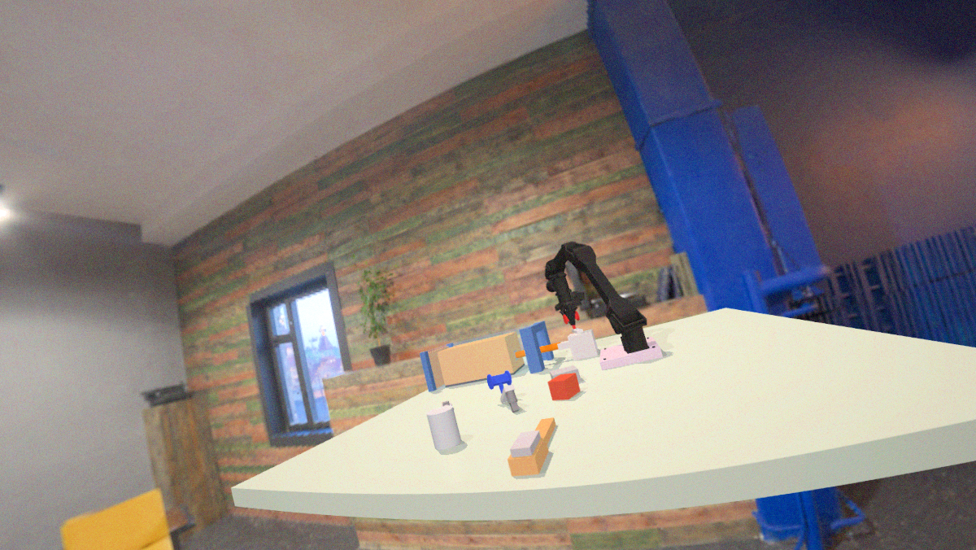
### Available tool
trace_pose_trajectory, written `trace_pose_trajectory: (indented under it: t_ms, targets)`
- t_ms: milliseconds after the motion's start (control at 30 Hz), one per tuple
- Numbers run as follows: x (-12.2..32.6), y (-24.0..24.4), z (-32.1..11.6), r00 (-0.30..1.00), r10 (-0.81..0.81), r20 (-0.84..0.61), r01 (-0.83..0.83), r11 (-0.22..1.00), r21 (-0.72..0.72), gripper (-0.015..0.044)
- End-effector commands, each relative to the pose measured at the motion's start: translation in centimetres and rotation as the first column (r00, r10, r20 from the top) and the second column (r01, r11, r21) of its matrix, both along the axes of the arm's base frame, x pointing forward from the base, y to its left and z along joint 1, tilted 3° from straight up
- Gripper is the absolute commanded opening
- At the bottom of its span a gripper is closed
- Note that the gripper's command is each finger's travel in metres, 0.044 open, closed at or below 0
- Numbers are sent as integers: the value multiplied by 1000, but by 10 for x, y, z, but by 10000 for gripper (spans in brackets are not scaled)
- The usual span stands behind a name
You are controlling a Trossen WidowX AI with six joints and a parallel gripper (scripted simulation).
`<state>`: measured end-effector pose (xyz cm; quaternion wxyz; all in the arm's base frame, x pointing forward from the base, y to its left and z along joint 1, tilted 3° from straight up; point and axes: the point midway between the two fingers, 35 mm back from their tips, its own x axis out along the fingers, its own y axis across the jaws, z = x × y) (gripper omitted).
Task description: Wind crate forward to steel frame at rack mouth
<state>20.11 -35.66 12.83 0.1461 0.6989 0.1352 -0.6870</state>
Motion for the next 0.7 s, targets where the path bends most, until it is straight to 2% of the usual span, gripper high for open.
trace_pose_trajectory:
  t_ms: [0, 667]
  targets:
    - [20, 9, -1, 999, 28, 29, -29, 1000, 13, 0]
    - [36, 21, 0, 999, 28, 31, -29, 999, 14, 0]
